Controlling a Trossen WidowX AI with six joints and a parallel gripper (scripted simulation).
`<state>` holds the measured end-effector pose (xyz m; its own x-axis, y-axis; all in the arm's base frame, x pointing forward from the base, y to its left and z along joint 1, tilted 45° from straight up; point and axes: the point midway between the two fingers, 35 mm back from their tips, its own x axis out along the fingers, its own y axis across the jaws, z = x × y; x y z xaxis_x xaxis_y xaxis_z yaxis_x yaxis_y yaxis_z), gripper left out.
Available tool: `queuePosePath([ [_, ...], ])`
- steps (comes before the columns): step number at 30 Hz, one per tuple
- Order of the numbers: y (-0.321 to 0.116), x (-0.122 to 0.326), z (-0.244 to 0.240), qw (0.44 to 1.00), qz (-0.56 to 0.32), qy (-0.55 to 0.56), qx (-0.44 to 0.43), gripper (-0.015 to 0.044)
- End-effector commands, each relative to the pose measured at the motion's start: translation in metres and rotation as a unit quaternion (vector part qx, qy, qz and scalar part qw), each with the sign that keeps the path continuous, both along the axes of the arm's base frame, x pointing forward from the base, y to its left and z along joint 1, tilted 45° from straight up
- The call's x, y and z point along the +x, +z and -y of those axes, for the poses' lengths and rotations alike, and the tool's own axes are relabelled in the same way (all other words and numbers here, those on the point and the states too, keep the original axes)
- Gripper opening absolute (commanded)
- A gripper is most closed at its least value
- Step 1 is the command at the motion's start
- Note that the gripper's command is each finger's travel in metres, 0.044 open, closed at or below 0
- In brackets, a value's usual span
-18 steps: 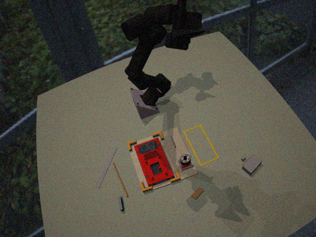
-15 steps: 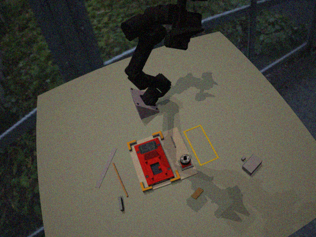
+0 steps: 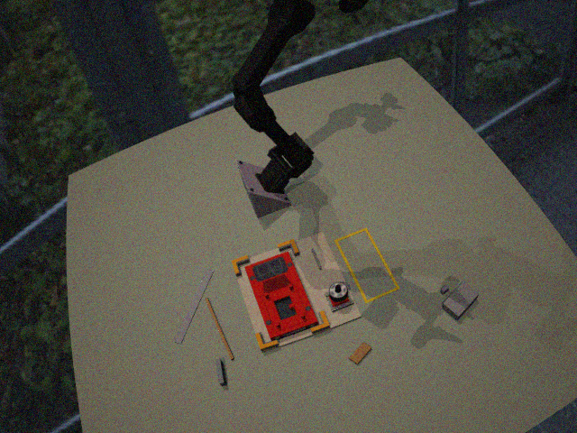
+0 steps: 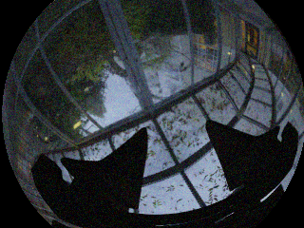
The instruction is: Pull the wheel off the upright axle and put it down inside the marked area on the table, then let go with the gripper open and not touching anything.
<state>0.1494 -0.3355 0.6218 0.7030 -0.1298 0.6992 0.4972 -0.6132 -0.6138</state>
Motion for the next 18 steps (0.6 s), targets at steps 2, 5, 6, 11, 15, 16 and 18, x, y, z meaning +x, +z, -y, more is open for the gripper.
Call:
queuePosePath([
  [2, 0.035, -0.041, -0.045, 0.988, 0.030, -0.095, -0.117, 0.0300],
  [5, 0.053, -0.062, -0.078, 0.968, 0.051, -0.155, -0.190, 0.0300],
  [6, 0.058, -0.069, -0.090, 0.959, 0.058, -0.175, -0.214, 0.0300],
  [11, 0.078, -0.093, -0.152, 0.902, 0.090, -0.266, -0.328, 0.0300],
  [15, 0.089, -0.104, -0.202, 0.842, 0.108, -0.330, -0.412, 0.0300],
  [16, 0.091, -0.106, -0.219, 0.821, 0.113, -0.349, -0.438, 0.0300],
  [18, 0.094, -0.107, -0.252, 0.774, 0.122, -0.383, -0.489, 0.0300],
])
